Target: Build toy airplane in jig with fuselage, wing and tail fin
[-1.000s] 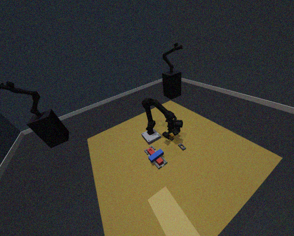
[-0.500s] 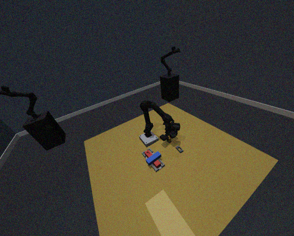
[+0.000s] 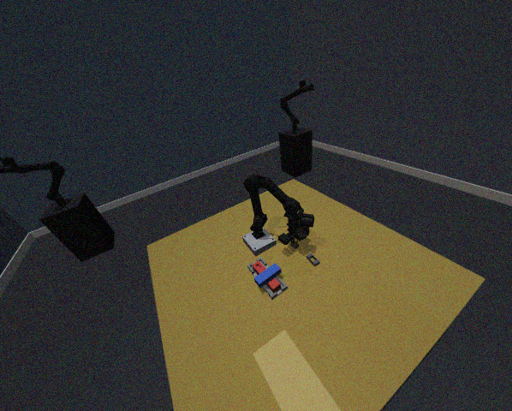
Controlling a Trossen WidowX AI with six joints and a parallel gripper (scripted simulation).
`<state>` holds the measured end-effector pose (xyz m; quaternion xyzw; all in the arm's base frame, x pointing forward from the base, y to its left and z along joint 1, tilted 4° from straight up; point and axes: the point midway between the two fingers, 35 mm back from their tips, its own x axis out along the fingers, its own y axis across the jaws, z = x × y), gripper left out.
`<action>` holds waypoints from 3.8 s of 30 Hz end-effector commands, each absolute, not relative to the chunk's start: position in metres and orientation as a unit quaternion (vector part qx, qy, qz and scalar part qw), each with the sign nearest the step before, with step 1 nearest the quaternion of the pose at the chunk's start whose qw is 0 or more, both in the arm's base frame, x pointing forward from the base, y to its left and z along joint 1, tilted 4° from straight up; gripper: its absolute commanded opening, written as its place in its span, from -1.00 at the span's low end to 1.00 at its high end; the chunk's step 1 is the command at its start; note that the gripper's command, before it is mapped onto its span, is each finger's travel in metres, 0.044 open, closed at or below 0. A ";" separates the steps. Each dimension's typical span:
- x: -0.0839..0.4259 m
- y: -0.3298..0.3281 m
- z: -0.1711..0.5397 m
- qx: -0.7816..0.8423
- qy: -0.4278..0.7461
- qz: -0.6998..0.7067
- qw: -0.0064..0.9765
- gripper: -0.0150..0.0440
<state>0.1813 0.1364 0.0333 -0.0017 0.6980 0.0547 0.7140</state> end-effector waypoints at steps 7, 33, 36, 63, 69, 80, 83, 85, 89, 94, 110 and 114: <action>0.187 0.138 0.060 0.003 0.697 0.052 0.715 -0.49; 0.183 0.131 0.142 0.001 0.696 0.055 0.716 -0.49; 0.181 0.129 0.151 0.001 0.696 0.054 0.716 -0.49; 0.210 0.082 0.148 0.000 0.696 0.043 0.717 -0.49; 0.218 0.065 0.143 -0.001 0.696 0.043 0.717 -0.49; 0.228 0.034 0.136 -0.004 0.696 0.043 0.717 -0.49; 0.230 0.026 0.133 -0.004 0.696 0.043 0.717 -0.49; 0.231 0.019 0.132 -0.004 0.696 0.043 0.717 -0.49; 0.233 0.007 0.129 -0.005 0.696 0.043 0.717 -0.49; 0.234 -0.009 0.125 -0.005 0.696 0.043 0.717 -0.49; 0.231 -0.060 0.112 -0.006 0.697 0.043 0.716 -0.49; 0.228 -0.072 0.109 -0.006 0.697 0.044 0.716 -0.49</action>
